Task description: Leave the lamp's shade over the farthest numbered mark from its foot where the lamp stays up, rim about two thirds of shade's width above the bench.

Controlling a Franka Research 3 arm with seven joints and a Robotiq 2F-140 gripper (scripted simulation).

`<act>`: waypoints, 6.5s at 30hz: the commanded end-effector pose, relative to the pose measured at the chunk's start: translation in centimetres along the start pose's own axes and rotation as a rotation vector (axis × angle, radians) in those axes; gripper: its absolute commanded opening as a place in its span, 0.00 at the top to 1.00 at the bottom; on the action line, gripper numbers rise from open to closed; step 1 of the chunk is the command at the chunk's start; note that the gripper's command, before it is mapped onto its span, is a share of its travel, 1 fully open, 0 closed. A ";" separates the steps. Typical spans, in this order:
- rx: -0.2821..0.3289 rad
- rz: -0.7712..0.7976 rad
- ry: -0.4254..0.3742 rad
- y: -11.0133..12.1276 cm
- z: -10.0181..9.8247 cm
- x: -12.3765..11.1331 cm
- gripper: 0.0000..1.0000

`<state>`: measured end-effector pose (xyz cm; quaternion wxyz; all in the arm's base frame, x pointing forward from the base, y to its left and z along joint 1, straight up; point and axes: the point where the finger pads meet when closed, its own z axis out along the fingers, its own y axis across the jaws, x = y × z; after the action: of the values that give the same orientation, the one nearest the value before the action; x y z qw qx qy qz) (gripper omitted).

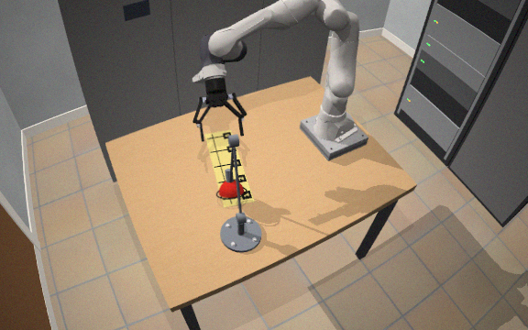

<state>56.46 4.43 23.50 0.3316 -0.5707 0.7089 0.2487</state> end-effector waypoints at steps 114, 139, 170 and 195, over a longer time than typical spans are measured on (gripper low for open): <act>-0.019 0.019 0.004 1.4 12.7 -0.9 0.90; -0.028 0.027 0.004 1.7 12.7 -0.8 0.90; -0.019 0.018 0.004 1.3 9.2 3.0 0.90; -0.025 0.012 0.004 0.8 7.1 4.9 0.90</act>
<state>55.85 8.09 14.83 0.3182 -0.5719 0.7067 0.2687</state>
